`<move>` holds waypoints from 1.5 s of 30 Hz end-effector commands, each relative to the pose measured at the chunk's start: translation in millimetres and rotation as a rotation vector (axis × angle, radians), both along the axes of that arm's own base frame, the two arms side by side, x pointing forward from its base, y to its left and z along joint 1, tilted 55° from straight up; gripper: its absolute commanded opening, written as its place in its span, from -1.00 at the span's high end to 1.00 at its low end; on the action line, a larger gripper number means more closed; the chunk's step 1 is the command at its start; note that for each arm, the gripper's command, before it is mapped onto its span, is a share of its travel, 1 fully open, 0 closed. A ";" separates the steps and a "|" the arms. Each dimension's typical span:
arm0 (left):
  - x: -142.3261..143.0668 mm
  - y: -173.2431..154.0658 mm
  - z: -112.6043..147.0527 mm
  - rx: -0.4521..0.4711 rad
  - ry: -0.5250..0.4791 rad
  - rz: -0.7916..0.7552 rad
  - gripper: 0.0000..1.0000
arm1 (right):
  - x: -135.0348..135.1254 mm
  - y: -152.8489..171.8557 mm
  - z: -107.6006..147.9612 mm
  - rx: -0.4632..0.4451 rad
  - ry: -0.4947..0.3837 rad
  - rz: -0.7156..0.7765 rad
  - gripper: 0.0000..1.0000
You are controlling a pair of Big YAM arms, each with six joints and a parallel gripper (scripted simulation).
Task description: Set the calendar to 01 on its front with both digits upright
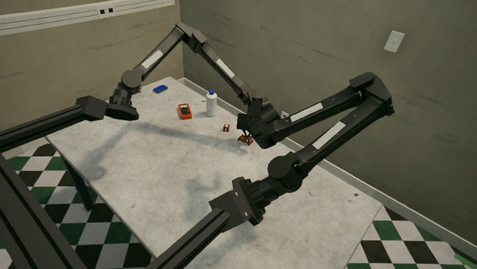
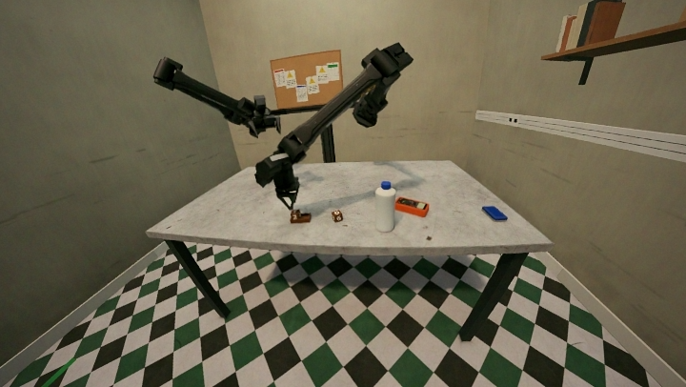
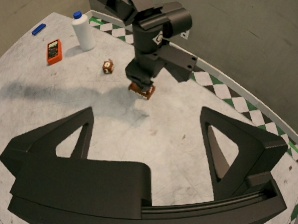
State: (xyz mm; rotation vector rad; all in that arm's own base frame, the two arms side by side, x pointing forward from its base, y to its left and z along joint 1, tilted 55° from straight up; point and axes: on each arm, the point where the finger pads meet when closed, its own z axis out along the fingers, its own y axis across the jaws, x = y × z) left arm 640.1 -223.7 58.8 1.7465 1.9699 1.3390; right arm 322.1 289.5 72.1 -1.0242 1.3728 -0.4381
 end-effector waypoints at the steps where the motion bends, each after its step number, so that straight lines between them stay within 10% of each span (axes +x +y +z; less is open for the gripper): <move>1: 5.1 4.2 10.1 0.001 -0.014 0.001 -0.10 | -1.1 1.0 -0.1 0.002 0.000 0.002 -1.00; 45: 33.8 38.8 -8.9 0.008 -0.002 0.017 0.06 | -1.1 1.0 -0.1 0.002 0.000 0.002 -1.00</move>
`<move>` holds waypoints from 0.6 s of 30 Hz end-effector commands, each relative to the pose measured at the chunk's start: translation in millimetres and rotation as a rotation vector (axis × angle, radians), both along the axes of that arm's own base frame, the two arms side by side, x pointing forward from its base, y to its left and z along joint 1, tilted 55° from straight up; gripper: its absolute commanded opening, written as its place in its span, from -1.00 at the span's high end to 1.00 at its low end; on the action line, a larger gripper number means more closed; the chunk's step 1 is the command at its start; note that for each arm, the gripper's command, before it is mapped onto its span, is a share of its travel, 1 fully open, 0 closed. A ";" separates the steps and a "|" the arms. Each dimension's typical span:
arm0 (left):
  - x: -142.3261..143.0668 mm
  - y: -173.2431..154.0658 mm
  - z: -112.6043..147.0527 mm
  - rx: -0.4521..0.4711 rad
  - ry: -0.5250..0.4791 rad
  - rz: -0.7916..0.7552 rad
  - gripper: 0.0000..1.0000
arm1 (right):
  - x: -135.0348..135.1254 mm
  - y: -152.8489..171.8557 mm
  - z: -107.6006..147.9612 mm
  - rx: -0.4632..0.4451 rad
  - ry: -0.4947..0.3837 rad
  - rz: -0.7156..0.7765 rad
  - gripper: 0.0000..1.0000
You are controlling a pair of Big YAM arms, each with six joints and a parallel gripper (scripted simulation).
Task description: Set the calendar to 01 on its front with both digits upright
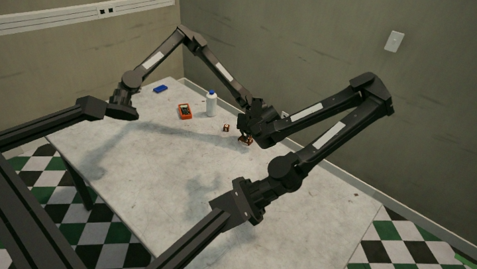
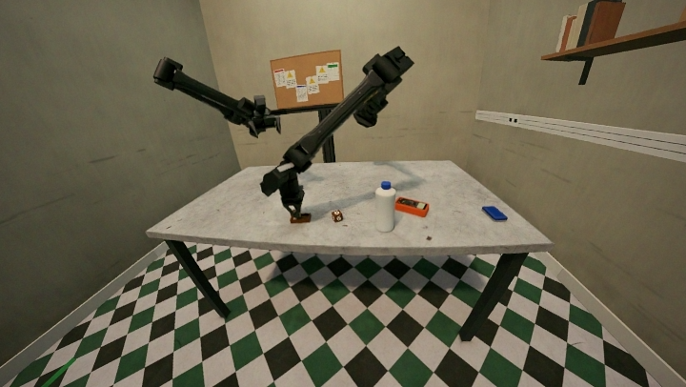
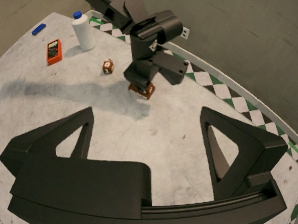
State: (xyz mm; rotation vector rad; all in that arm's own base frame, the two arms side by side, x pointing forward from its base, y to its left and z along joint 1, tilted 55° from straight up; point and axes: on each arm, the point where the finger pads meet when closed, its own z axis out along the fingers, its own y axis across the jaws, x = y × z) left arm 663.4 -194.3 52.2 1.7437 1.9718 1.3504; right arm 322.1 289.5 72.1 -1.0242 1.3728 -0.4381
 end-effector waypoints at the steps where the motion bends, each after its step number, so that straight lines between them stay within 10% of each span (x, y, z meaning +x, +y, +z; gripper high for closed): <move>1: 4.1 -4.3 6.3 -0.007 -0.011 -0.005 0.15 | -1.1 1.0 -0.1 0.002 0.000 0.002 -1.00; 18: 6.2 10.5 4.0 -0.008 -0.011 0.016 0.71 | -1.1 1.0 -0.1 0.002 0.000 0.002 -1.00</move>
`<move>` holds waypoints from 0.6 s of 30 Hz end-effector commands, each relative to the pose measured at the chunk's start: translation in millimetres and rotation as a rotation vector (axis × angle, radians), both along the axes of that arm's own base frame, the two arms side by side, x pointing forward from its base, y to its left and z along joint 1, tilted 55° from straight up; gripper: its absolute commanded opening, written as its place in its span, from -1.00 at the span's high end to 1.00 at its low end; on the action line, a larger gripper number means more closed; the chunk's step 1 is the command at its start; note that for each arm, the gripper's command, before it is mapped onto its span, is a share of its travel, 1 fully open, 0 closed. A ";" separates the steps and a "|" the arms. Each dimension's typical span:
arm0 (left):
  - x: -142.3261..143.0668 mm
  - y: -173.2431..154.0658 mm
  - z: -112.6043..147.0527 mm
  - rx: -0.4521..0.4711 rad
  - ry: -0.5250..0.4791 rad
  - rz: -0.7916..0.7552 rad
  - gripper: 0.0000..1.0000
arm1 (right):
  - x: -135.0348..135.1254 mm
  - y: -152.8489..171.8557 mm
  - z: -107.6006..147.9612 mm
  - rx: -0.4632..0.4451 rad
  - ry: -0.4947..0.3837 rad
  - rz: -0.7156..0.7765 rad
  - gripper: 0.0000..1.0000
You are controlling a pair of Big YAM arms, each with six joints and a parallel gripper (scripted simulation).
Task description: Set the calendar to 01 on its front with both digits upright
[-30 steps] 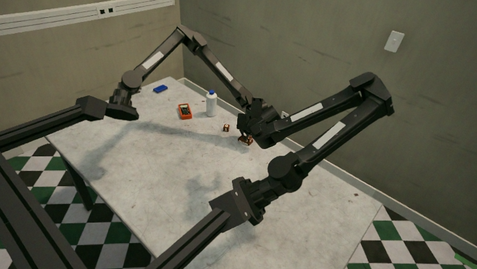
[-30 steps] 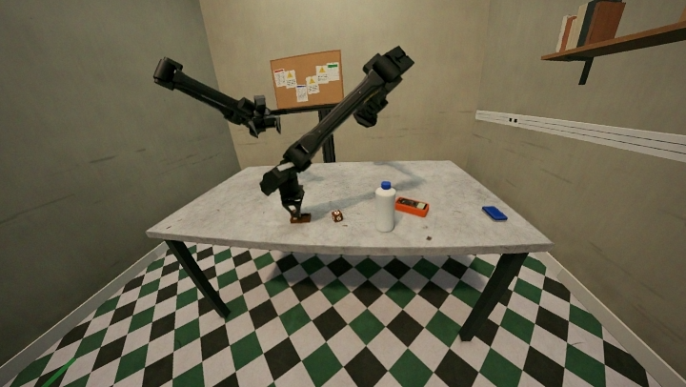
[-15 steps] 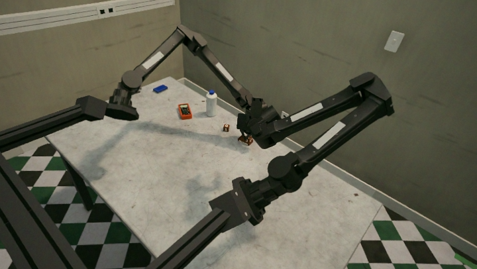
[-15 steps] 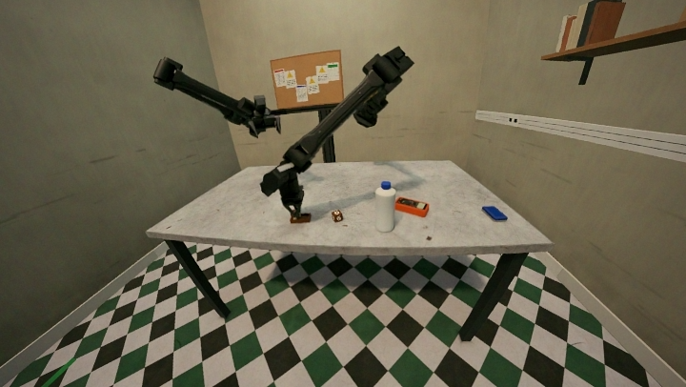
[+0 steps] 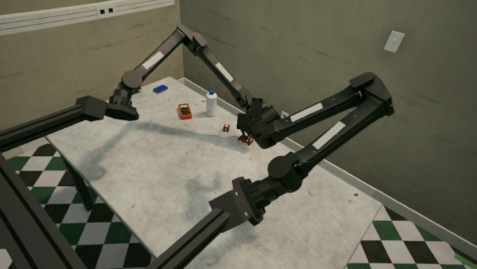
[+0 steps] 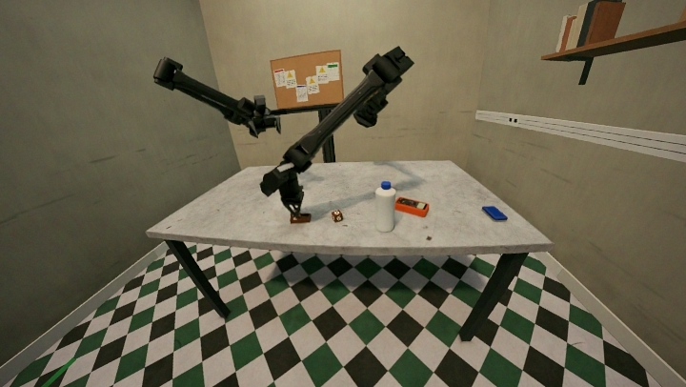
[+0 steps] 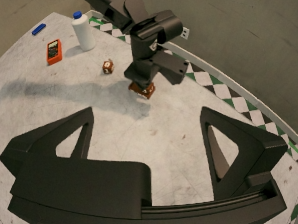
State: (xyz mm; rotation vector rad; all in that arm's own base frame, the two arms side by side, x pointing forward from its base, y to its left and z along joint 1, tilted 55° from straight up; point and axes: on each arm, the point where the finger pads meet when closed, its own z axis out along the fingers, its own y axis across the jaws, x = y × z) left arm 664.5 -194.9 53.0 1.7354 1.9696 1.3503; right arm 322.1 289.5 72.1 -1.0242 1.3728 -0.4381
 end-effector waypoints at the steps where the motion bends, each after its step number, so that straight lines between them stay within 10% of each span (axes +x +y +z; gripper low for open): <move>1: 5.1 11.0 3.2 -0.004 -0.004 0.016 0.94 | -1.1 1.0 -0.1 0.002 0.000 0.002 -1.00; 3: 5.1 11.0 3.2 -0.004 -0.004 0.016 1.00 | -1.1 1.0 -0.1 0.002 0.000 0.002 -1.00; 6: -8.6 -19.6 16.6 -0.012 -0.016 -0.020 0.48 | -1.1 1.0 -0.1 0.002 0.000 0.002 -1.00; 18: -34.2 -26.4 27.2 -0.002 -0.010 -0.007 0.48 | -1.1 1.0 -0.1 0.002 0.000 0.002 -1.00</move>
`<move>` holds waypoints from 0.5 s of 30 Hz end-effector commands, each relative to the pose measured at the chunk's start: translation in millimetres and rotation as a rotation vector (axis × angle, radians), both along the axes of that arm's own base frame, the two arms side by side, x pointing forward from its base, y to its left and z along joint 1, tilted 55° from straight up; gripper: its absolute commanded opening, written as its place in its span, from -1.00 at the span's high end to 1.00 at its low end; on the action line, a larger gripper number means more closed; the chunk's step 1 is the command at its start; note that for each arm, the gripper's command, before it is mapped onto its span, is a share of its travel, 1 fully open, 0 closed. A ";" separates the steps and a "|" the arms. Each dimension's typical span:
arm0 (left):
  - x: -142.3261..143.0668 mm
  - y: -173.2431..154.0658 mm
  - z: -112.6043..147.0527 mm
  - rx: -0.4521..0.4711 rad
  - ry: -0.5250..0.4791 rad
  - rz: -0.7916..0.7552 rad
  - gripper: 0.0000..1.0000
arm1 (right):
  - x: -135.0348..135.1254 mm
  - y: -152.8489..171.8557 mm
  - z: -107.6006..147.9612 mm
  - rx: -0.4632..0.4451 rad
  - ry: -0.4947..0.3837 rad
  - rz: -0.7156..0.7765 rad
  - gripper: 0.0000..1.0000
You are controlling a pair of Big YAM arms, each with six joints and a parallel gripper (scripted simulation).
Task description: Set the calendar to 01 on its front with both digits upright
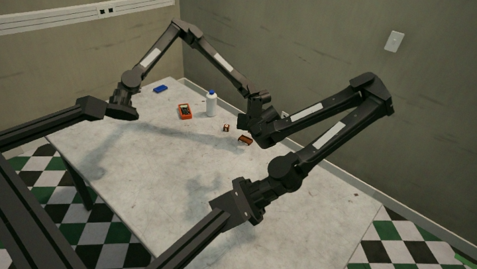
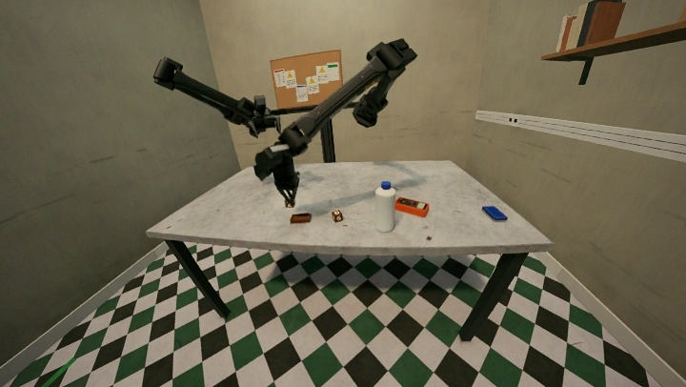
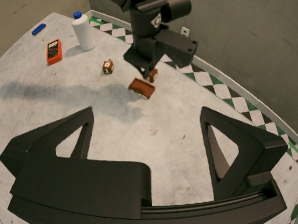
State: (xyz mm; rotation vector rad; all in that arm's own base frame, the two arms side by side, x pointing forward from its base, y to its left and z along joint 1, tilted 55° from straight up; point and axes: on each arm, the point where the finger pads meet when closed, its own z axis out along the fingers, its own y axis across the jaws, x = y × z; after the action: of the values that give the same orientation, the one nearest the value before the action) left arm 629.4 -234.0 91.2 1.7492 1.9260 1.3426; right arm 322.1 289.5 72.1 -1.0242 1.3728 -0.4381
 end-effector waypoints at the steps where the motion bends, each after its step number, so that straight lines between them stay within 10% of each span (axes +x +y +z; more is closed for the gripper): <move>1: 0.1 12.6 -13.3 -0.005 -0.003 0.022 0.48 | -1.1 1.0 -0.1 0.002 0.000 0.002 -1.00; 15: -38.9 54.0 -88.8 -0.017 -0.012 -0.004 0.48 | -1.1 1.0 -0.1 0.002 0.000 0.002 -1.00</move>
State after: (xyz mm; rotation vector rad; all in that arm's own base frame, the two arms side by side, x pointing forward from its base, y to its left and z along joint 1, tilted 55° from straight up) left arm 583.4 -197.7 12.9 1.7314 1.9099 1.3089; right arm 322.1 289.5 72.1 -1.0242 1.3728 -0.4381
